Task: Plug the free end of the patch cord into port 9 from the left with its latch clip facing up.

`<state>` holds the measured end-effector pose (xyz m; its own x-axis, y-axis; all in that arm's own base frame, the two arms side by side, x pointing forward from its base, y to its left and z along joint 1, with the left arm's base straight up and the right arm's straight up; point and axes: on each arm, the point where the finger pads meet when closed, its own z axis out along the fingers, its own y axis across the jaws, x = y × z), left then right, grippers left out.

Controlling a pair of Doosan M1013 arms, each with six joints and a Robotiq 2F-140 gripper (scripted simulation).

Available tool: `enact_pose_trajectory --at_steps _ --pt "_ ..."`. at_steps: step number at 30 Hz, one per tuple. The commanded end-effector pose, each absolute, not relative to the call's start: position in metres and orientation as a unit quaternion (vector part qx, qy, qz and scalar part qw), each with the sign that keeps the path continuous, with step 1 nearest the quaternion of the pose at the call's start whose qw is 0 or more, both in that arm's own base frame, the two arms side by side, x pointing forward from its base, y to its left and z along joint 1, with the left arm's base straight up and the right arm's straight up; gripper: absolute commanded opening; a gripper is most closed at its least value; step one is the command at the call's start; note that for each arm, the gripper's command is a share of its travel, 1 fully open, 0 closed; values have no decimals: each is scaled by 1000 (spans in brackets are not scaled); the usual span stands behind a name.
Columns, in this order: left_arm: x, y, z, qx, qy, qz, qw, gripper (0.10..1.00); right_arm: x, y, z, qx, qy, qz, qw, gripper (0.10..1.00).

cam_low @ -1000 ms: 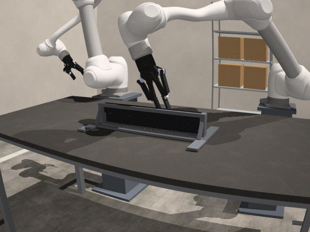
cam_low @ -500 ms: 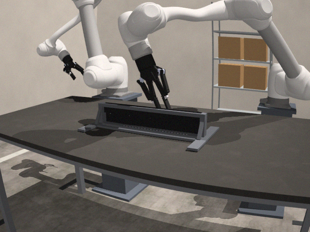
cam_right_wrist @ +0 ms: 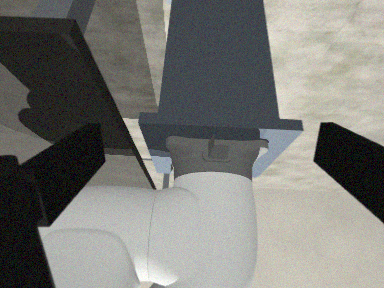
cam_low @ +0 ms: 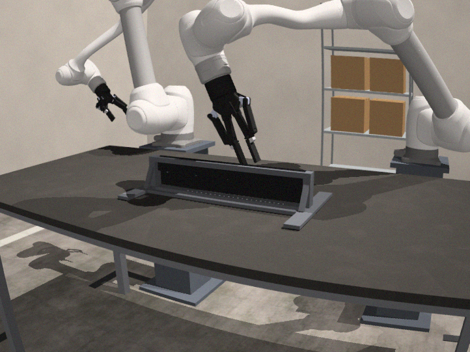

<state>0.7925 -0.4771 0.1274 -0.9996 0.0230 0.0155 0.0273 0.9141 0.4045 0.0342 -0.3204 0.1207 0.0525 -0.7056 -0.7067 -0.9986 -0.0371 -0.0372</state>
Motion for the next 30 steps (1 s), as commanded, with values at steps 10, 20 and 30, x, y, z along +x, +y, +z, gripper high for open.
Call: enact_pose_trajectory --at_steps 10,20,30 --pt "793 -477 161 -13 -978 -206 4 301 34 -321 121 -670 636 263 278 1000" --pt "793 -477 181 -13 -978 -206 4 301 34 -321 121 -670 636 263 278 1000" --pt "793 -477 188 -13 -978 -206 4 301 34 -321 121 -670 636 263 278 1000"
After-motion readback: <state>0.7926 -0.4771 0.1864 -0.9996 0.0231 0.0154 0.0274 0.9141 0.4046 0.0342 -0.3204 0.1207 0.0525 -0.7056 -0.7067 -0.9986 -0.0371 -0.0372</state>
